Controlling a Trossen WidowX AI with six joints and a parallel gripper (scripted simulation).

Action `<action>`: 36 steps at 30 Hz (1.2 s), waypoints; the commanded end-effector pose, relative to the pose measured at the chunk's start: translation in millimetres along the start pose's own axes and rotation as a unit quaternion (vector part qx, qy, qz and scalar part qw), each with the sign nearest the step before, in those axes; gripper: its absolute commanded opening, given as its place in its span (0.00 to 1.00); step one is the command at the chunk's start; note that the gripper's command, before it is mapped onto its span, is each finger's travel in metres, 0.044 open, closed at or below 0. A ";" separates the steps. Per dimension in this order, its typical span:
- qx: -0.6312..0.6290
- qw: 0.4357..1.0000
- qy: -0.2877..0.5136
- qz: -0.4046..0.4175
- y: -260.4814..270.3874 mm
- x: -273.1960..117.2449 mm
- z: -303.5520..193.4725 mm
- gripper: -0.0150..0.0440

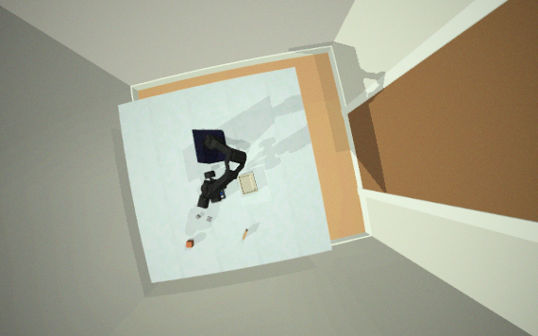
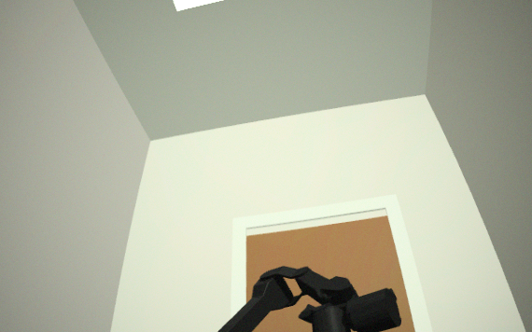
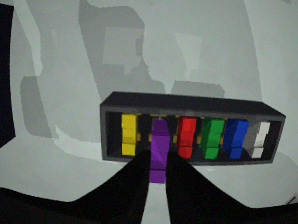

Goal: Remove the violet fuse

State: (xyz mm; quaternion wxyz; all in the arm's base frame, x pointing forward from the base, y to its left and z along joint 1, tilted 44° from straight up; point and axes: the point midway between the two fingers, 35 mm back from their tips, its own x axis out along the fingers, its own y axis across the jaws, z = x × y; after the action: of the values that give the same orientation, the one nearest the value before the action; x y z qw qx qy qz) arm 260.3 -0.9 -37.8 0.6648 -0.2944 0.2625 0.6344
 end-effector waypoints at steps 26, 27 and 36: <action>-0.002 1.000 0.003 0.000 -0.1 -29.9 -0.6 0.25; -0.002 1.000 0.003 0.000 -0.1 -30.2 -0.6 0.25; 0.000 1.000 0.012 0.001 -20.2 -31.2 35.0 0.25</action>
State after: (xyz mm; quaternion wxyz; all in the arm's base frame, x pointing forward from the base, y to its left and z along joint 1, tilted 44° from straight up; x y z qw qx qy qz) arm 268.0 -7.2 -3.3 0.6603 -0.2968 0.2713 0.6343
